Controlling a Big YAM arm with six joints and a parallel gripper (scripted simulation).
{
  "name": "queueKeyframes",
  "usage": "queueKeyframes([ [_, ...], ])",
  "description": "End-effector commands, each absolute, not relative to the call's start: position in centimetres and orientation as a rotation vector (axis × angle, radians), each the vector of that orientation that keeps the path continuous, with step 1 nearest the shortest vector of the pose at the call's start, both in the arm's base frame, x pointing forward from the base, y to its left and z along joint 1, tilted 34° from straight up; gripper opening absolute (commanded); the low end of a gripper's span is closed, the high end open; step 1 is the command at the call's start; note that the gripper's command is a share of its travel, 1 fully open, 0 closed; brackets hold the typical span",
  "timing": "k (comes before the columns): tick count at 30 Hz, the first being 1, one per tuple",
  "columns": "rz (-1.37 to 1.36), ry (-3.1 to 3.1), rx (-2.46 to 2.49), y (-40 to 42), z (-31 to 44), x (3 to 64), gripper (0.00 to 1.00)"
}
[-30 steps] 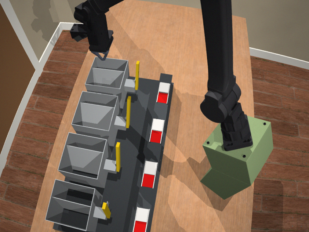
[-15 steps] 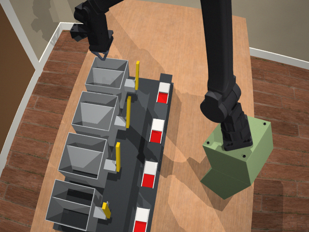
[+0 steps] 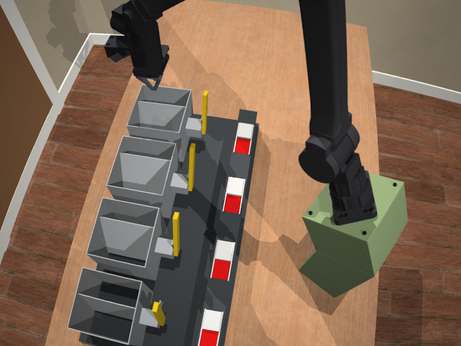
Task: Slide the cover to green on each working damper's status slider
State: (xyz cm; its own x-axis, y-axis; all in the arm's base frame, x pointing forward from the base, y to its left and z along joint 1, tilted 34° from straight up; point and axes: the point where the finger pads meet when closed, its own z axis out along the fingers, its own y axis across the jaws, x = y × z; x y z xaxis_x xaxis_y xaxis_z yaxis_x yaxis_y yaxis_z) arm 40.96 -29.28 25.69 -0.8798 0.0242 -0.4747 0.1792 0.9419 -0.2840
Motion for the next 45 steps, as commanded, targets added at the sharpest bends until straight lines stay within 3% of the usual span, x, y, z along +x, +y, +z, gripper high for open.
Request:
queueKeyframes([
  [1, -0.473, 2.57, 0.157, -30.6, 27.8, 42.5, 0.36],
  [10, -0.468, 2.567, 0.148, -29.6, 27.7, 43.1, 0.36],
  [11, -0.438, 2.617, 0.149, -28.1, 24.9, 42.4, 0.36],
  [24, -0.443, 2.578, 0.151, -13.4, 22.3, 44.8, 0.36],
  [45, -0.45, 2.576, 0.16, -12.3, 21.7, 44.6, 0.36],
])
